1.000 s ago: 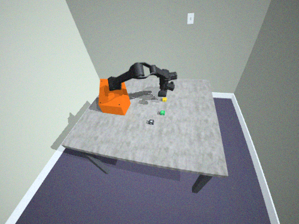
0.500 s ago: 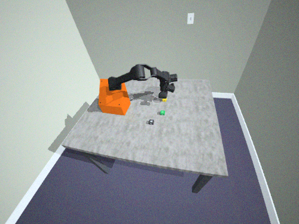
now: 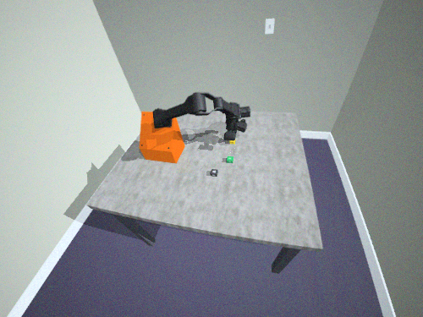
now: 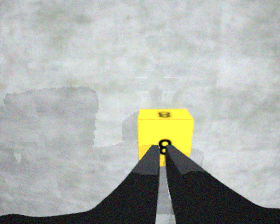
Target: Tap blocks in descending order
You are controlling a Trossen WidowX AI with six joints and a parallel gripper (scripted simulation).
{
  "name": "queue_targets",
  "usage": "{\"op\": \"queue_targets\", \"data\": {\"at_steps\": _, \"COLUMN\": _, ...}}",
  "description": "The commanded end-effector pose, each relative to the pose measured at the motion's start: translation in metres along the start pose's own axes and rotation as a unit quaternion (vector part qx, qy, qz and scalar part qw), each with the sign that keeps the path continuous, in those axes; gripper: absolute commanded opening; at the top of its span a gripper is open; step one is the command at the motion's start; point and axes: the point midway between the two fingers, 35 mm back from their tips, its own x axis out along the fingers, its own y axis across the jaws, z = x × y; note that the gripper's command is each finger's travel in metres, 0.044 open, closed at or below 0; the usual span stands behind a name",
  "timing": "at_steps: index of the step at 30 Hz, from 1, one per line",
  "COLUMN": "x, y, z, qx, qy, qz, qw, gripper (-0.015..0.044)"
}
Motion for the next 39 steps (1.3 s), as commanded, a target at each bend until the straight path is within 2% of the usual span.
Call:
{"op": "queue_targets", "data": {"at_steps": 1, "x": -0.024, "y": 0.001, "z": 0.001, "qx": -0.001, "qy": -0.003, "qz": 0.0, "qw": 1.0, "gripper": 0.002}}
{"op": "queue_targets", "data": {"at_steps": 5, "x": -0.027, "y": 0.001, "z": 0.001, "qx": -0.001, "qy": -0.004, "qz": 0.0, "qw": 1.0, "gripper": 0.002}}
{"op": "queue_targets", "data": {"at_steps": 10, "x": -0.102, "y": 0.002, "z": 0.001, "qx": -0.001, "qy": -0.004, "qz": 0.002, "qw": 1.0, "gripper": 0.002}}
{"op": "queue_targets", "data": {"at_steps": 19, "x": -0.106, "y": -0.001, "z": 0.001, "qx": -0.001, "qy": -0.004, "qz": 0.002, "qw": 1.0, "gripper": 0.002}}
{"op": "queue_targets", "data": {"at_steps": 28, "x": -0.11, "y": -0.127, "z": -0.002, "qx": -0.004, "qy": -0.005, "qz": 0.015, "qw": 1.0, "gripper": 0.002}}
{"op": "queue_targets", "data": {"at_steps": 36, "x": -0.105, "y": -0.232, "z": -0.05, "qx": -0.003, "qy": -0.003, "qz": 0.001, "qw": 1.0, "gripper": 0.002}}
{"op": "queue_targets", "data": {"at_steps": 39, "x": -0.104, "y": -0.248, "z": -0.062, "qx": -0.003, "qy": -0.002, "qz": -0.004, "qw": 1.0, "gripper": 0.002}}
